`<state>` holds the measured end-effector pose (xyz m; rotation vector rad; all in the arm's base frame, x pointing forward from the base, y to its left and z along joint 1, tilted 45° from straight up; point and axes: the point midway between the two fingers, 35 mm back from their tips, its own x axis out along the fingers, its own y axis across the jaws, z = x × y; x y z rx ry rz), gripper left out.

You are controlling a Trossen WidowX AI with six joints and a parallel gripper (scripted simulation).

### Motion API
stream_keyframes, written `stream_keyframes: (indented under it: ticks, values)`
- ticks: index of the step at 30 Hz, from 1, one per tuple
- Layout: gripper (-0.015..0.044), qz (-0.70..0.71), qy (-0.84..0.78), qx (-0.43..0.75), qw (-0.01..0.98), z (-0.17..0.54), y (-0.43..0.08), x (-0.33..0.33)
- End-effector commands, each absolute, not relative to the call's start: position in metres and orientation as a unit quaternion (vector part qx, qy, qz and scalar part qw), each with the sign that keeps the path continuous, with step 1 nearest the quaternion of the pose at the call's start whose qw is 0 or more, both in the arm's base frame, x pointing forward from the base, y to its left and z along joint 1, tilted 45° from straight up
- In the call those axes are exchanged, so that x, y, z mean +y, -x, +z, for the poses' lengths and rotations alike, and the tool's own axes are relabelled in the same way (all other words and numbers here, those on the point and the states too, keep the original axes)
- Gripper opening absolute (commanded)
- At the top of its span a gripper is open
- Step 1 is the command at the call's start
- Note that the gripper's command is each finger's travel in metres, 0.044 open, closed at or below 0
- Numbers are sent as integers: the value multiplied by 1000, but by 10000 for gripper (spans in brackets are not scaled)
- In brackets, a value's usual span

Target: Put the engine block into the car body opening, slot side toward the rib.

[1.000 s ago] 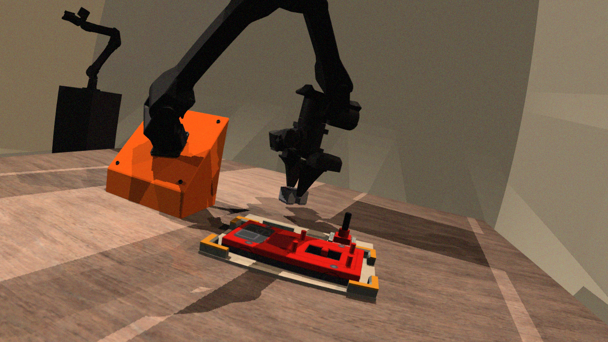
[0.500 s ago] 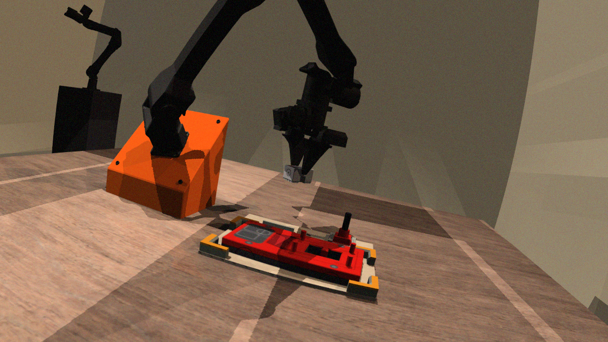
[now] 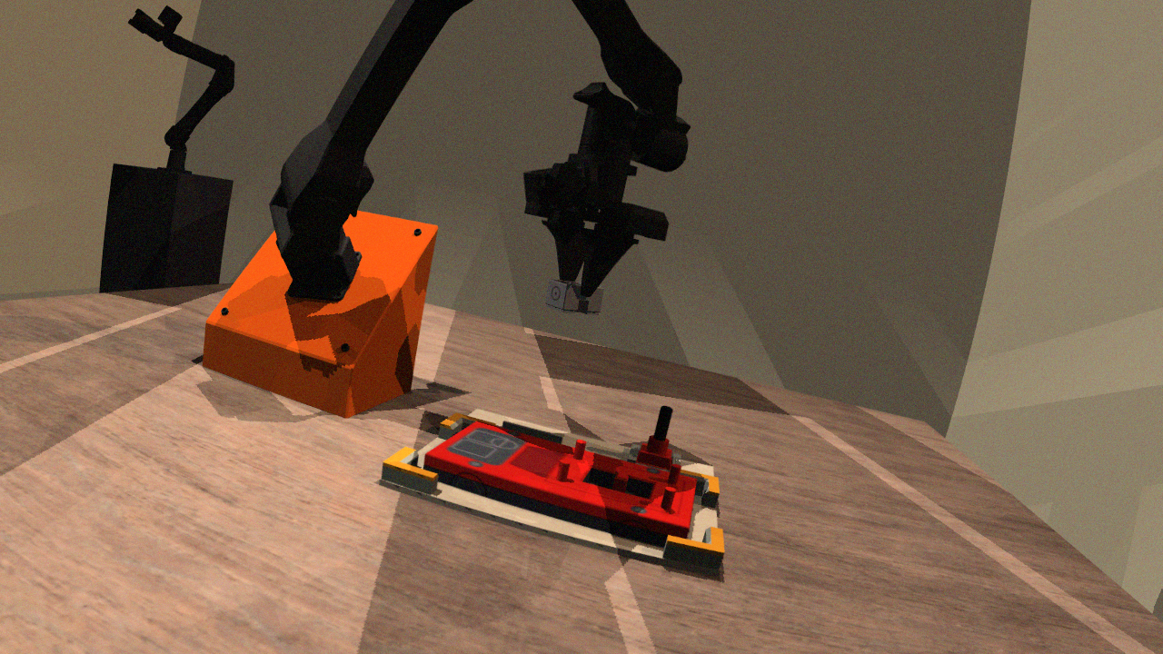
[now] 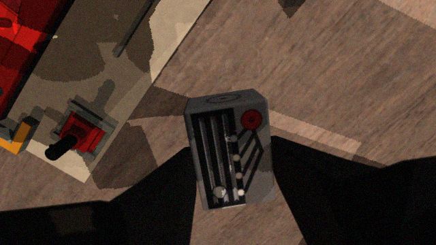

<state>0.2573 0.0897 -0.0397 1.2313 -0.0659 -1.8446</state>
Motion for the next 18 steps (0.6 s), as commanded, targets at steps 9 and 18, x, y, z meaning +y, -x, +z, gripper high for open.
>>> stream_keyframes:
  ticks: [9, 18]
  values:
    - [0, -728, -573, -147, 346, -31, -272, 78]
    - [0, -698, -622, -252, 251, -25, -282, 64]
